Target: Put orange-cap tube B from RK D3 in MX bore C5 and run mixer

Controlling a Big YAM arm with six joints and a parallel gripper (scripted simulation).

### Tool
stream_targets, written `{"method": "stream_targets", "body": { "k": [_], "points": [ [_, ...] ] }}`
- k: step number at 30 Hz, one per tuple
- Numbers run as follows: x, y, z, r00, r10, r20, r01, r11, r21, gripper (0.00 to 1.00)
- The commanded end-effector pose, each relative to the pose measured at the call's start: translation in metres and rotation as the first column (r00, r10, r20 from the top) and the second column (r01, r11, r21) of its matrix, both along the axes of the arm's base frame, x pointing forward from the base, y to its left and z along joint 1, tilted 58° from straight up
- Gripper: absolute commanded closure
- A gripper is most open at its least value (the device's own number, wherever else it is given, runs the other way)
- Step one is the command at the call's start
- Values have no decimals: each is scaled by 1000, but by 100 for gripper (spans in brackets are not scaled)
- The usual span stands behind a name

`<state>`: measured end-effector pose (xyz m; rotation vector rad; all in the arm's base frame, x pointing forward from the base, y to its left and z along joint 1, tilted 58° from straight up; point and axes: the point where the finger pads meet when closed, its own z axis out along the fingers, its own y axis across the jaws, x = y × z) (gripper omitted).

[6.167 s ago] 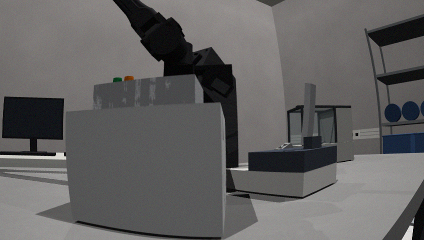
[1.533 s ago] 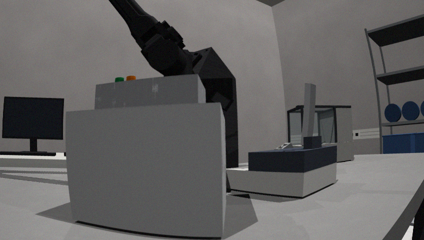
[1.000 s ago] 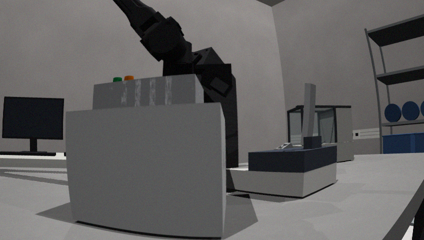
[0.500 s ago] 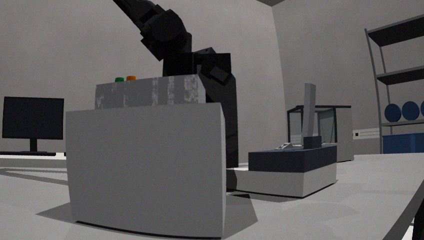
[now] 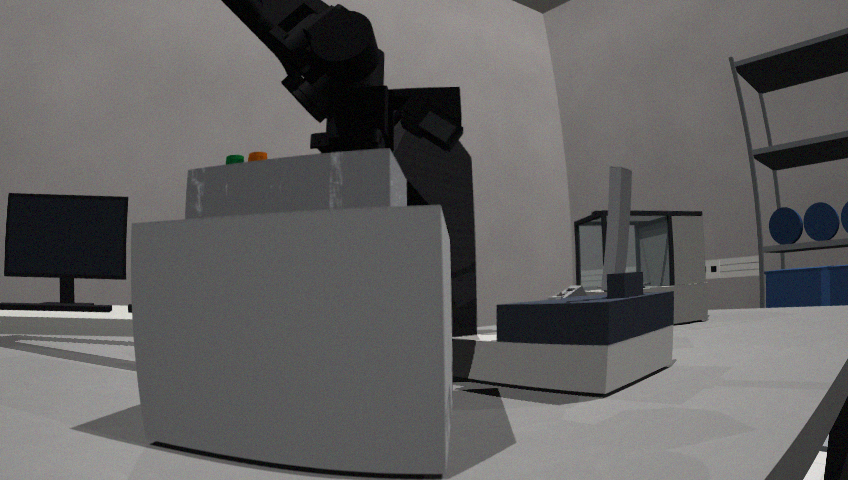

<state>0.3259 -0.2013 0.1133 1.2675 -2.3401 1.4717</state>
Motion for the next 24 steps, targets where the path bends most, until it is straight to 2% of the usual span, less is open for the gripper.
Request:
{"method": "stream_targets", "body": {
  "k": [1,16,18,24],
  "points": [
    [0,12,6,1000,7,27,-7,1000,8,100],
    [-2,26,22,999,7,40,-7,1000,6,100],
    [-4,21,17,1000,0,24,-1,1000,6,100],
    [-4,21,17,1000,0,24,-1,1000,6,100]
  ]
}}
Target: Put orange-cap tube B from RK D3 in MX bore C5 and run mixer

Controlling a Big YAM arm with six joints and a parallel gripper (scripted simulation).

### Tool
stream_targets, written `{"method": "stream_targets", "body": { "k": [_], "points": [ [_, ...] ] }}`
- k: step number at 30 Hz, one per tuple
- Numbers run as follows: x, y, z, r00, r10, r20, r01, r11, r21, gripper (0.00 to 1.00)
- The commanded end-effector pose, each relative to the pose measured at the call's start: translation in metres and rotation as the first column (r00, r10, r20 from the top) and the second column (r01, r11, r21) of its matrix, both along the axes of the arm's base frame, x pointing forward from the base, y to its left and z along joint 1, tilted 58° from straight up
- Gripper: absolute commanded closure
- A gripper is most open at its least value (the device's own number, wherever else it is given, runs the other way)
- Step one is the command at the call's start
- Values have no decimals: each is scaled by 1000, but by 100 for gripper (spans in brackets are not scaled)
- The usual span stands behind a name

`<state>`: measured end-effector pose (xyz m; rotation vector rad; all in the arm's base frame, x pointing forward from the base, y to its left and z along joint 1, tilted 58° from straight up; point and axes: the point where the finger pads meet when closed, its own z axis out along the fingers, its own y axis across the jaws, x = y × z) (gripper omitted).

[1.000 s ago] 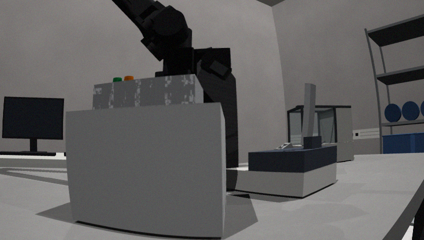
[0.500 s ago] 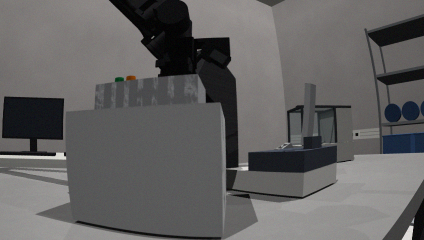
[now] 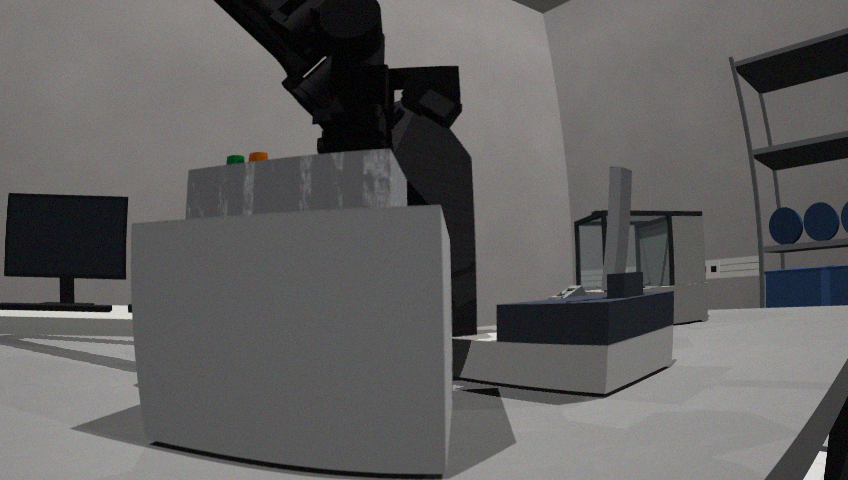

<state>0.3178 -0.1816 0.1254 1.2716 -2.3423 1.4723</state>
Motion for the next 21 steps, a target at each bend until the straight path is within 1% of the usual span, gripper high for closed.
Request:
{"method": "stream_targets", "body": {
  "k": [1,2,3,21],
  "points": [
    [4,2,5,1000,-3,23,3,1000,4,100],
    [4,2,5,1000,-3,23,3,1000,4,100],
    [0,-1,-4,1000,3,-4,-3,1000,-1,100],
    [0,-1,-5,1000,3,-8,-3,1000,0,100]
  ]
}}
